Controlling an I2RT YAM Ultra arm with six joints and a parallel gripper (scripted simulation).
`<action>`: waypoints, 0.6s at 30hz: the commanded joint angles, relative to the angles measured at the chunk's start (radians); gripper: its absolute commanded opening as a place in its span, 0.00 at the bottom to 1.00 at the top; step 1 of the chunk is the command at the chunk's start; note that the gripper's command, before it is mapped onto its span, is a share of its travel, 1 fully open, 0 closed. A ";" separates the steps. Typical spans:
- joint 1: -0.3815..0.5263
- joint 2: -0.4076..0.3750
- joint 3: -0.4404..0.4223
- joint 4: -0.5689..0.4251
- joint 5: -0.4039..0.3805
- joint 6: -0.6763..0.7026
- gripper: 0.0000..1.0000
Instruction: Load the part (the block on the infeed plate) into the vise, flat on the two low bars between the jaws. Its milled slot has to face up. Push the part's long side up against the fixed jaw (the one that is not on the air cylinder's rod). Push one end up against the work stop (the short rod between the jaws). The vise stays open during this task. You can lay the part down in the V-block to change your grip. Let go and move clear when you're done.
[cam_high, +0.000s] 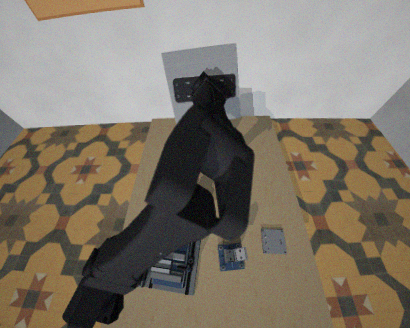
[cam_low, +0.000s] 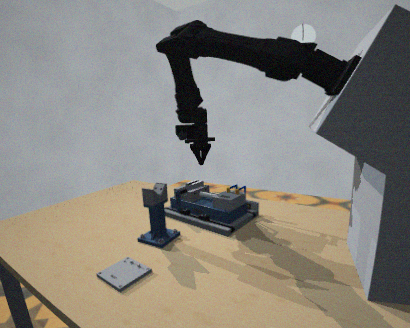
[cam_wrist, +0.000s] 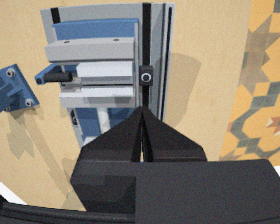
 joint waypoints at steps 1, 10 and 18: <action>-0.010 0.001 -0.004 0.009 -0.004 -0.007 0.00; 0.007 0.022 0.028 0.015 0.010 0.001 0.00; 0.024 0.045 0.035 0.045 0.022 0.020 0.00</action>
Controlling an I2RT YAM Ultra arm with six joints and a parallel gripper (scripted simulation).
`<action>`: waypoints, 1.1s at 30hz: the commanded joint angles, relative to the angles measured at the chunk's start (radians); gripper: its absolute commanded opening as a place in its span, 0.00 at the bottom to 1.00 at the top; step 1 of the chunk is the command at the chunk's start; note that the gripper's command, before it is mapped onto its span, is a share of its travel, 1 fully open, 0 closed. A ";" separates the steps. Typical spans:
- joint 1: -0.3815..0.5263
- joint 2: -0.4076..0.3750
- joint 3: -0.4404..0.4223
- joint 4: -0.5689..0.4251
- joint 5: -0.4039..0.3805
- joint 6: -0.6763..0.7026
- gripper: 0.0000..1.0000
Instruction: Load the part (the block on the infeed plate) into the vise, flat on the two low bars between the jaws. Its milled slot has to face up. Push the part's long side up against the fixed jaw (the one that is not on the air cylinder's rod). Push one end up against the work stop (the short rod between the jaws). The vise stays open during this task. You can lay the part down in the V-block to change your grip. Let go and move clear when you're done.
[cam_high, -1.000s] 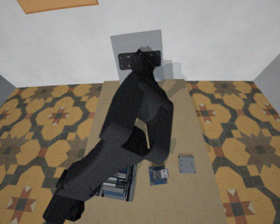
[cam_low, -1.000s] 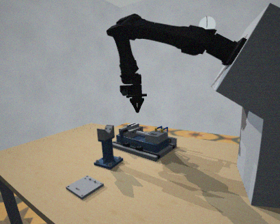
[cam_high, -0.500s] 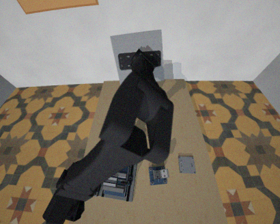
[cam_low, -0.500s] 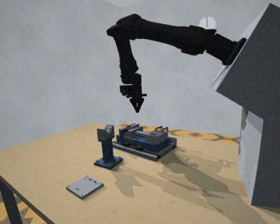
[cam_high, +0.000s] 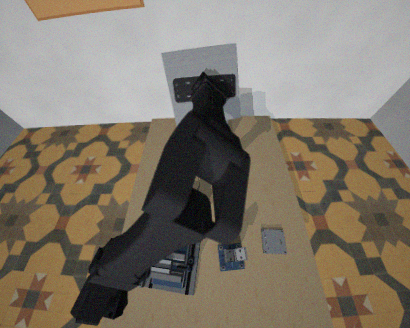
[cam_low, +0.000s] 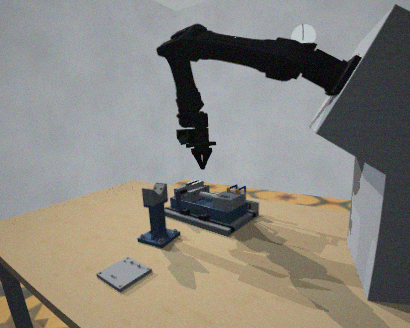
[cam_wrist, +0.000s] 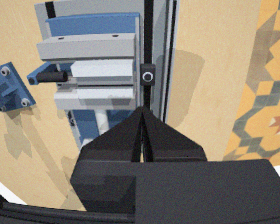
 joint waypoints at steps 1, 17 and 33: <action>0.001 0.016 0.036 0.025 0.013 0.017 0.00; 0.037 0.070 0.061 0.071 0.038 0.044 0.00; 0.047 0.099 0.080 0.087 0.051 0.057 0.00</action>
